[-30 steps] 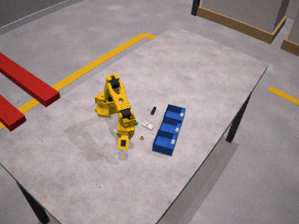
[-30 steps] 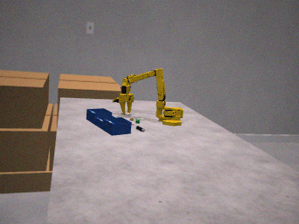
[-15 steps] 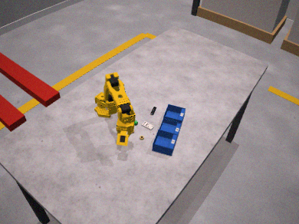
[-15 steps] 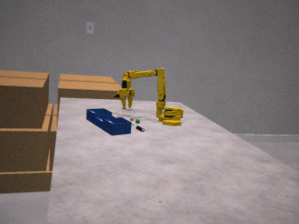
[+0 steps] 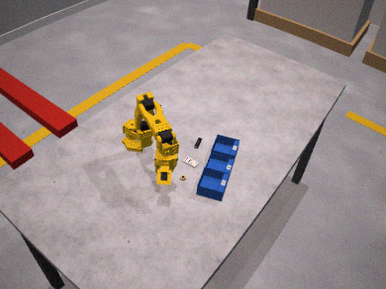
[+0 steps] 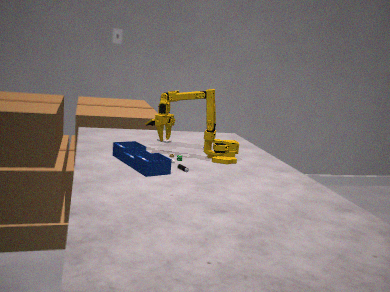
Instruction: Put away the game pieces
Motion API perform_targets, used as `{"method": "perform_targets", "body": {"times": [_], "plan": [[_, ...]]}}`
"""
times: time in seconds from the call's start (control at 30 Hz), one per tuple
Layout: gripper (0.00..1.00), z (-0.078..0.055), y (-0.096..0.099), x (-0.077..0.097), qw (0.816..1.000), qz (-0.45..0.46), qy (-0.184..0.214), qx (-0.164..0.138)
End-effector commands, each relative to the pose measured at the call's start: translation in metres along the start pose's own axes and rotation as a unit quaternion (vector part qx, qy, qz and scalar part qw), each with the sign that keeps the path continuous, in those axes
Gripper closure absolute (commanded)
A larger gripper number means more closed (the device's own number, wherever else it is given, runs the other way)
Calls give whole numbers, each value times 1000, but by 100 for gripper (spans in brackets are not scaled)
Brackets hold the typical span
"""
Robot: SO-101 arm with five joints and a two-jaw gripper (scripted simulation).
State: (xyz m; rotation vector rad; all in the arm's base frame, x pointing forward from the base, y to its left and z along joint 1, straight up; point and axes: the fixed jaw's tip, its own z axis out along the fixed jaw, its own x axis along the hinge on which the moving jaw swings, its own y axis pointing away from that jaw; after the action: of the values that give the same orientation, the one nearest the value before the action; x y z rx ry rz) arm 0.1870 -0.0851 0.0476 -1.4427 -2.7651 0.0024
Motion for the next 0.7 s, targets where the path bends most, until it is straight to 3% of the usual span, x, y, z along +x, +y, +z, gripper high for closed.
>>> {"method": "perform_targets", "body": {"times": [0.0,0.4,0.67], "plan": [[100,-15,15,5,998,-47,-28,-16],[100,-23,39,31,988,-144,-38,-23],[100,-24,42,34,987,-156,-39,-24]]}}
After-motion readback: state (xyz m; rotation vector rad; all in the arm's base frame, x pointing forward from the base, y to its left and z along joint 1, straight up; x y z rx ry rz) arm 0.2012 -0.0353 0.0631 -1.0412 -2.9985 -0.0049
